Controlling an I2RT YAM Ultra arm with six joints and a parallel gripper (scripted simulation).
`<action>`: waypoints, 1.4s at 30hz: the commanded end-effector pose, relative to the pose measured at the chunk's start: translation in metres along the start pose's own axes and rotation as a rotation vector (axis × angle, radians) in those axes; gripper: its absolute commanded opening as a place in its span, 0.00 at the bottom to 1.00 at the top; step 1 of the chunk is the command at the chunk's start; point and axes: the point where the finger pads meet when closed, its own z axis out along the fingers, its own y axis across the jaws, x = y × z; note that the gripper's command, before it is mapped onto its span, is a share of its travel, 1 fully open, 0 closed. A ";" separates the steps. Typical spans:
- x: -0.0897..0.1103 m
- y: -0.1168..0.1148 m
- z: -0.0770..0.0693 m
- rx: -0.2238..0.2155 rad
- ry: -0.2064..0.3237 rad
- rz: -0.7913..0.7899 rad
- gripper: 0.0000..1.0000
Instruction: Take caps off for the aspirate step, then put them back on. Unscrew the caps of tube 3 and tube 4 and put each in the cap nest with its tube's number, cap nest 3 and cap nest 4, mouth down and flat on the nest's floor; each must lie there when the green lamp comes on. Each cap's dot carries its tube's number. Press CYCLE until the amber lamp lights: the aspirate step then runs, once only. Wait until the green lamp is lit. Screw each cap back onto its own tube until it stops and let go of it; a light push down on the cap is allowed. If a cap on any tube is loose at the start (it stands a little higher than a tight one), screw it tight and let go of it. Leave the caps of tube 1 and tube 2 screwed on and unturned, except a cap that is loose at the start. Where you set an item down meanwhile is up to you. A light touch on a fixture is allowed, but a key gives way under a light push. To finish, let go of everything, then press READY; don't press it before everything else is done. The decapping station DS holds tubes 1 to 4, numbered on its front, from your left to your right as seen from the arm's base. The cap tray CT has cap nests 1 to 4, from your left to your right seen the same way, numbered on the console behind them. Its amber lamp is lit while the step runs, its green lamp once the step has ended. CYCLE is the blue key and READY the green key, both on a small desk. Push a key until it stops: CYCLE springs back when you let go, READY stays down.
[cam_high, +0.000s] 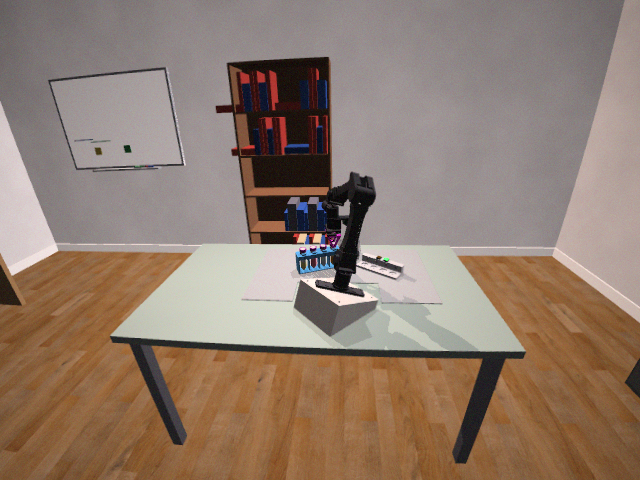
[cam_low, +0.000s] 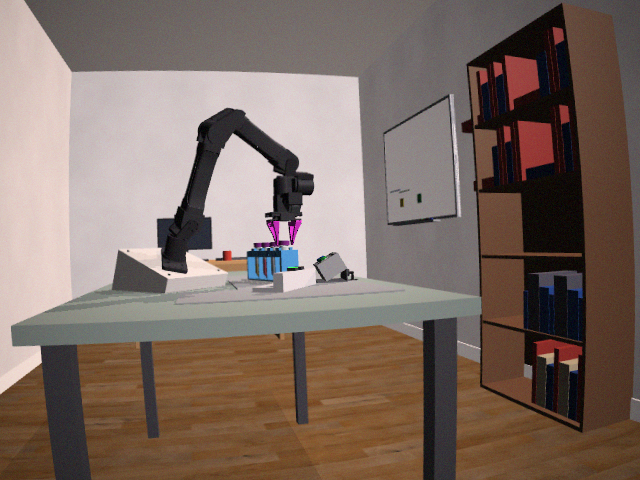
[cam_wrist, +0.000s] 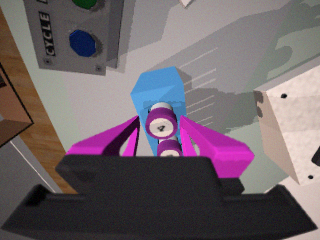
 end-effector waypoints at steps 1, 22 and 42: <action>0.000 0.002 -0.003 -0.010 0.000 0.009 0.49; 0.000 0.002 -0.005 -0.010 -0.003 -0.591 0.49; 0.001 0.001 -0.005 -0.009 -0.007 -1.311 0.49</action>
